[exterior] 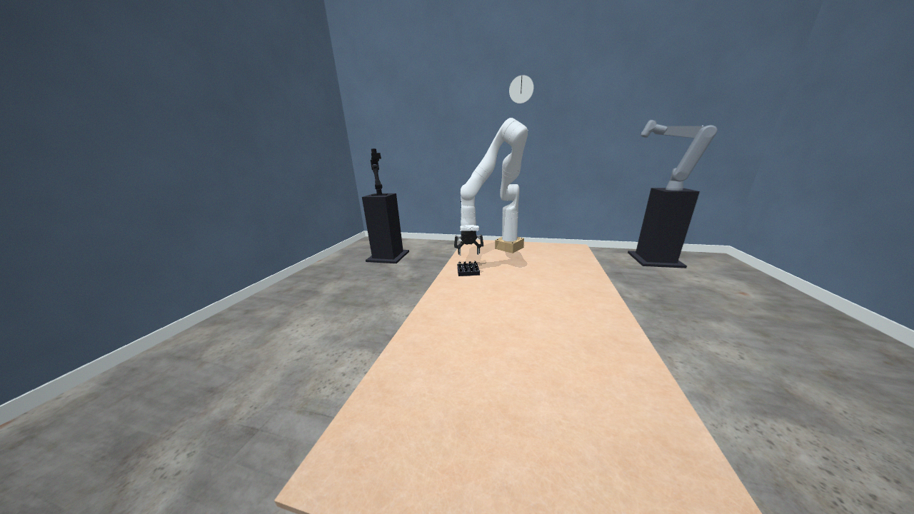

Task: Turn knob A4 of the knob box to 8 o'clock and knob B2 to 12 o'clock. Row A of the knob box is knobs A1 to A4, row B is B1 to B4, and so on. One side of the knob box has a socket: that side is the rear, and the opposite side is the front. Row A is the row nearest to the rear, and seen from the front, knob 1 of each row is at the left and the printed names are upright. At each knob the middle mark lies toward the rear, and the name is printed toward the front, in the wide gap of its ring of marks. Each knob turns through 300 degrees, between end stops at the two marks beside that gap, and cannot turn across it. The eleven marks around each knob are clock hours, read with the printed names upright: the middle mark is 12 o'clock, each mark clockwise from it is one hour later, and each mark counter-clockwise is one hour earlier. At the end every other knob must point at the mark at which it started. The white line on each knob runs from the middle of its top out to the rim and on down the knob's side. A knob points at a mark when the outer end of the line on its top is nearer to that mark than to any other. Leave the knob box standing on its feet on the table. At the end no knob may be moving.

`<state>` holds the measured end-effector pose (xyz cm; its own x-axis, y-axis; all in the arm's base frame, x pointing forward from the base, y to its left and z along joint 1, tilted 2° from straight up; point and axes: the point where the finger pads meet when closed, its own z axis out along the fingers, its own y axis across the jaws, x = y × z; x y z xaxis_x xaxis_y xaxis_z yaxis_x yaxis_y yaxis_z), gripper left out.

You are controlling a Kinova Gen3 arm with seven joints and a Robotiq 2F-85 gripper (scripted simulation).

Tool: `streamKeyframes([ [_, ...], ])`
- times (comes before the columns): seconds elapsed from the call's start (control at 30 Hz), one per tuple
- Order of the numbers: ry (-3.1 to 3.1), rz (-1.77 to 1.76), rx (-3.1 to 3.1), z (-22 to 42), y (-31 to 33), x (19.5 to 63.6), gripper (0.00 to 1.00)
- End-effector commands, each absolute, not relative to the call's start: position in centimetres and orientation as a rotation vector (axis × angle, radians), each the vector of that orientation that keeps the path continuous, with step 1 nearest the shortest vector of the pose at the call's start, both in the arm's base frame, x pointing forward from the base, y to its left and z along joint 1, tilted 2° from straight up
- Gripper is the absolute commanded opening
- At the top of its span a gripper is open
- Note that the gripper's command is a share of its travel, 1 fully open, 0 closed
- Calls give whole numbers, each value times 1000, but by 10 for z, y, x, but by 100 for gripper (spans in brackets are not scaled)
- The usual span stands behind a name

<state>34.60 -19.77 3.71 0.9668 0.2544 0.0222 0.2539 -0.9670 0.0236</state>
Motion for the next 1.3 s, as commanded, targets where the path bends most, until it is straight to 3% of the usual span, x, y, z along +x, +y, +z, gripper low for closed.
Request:
streamKeyframes([
  [0.0, 400, 41, 3095, 38, -198, 346, 100],
  [1.27, 399, 42, 3095, 37, -203, 329, 100],
])
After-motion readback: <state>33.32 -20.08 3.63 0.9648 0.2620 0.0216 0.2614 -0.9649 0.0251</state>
